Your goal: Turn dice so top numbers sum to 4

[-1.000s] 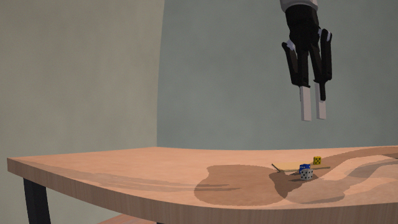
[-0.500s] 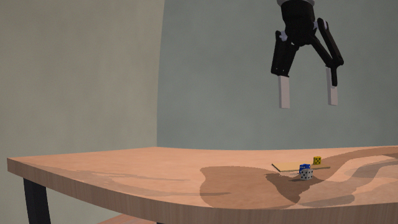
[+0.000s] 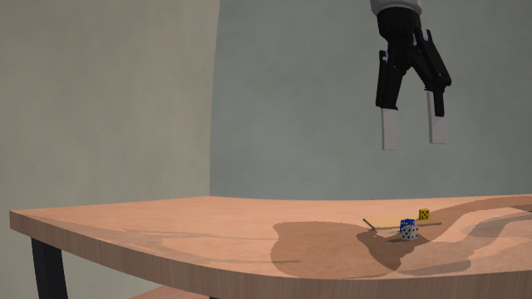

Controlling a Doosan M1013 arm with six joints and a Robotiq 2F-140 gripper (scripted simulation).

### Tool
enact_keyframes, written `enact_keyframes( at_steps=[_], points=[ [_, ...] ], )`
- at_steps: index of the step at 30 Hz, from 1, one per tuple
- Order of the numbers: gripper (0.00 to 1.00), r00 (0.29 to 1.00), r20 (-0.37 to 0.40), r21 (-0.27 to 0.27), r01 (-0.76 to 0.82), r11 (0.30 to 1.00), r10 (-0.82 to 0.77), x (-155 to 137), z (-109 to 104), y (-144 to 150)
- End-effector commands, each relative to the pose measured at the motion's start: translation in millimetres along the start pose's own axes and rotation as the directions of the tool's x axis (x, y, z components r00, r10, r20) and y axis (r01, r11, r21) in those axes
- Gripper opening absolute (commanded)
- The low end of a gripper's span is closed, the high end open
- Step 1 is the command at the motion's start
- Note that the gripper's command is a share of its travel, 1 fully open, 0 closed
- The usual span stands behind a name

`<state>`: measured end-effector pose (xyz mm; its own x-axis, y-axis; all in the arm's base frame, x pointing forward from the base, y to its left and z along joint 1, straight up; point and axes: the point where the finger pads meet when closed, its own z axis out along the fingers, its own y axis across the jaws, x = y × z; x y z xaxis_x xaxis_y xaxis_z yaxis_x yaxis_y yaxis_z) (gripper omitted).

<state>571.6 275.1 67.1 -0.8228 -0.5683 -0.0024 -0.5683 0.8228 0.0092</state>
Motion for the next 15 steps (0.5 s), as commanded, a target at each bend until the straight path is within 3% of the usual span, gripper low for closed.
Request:
enact_keyframes(
  at_steps=[1,8,10,15],
  points=[
    [1.0,0.985,0.0,0.011,-0.173,0.985,0.173,0.9,5.2,-0.4],
    [1.0,0.913,0.002,0.01,-0.409,0.913,0.409,2.4,13.0,-1.2],
    [1.0,0.913,0.002,0.01,-0.409,0.913,0.409,2.4,13.0,-1.2],
    [1.0,0.795,0.004,0.009,-0.607,0.795,0.607,3.9,20.3,-1.9]
  ],
)
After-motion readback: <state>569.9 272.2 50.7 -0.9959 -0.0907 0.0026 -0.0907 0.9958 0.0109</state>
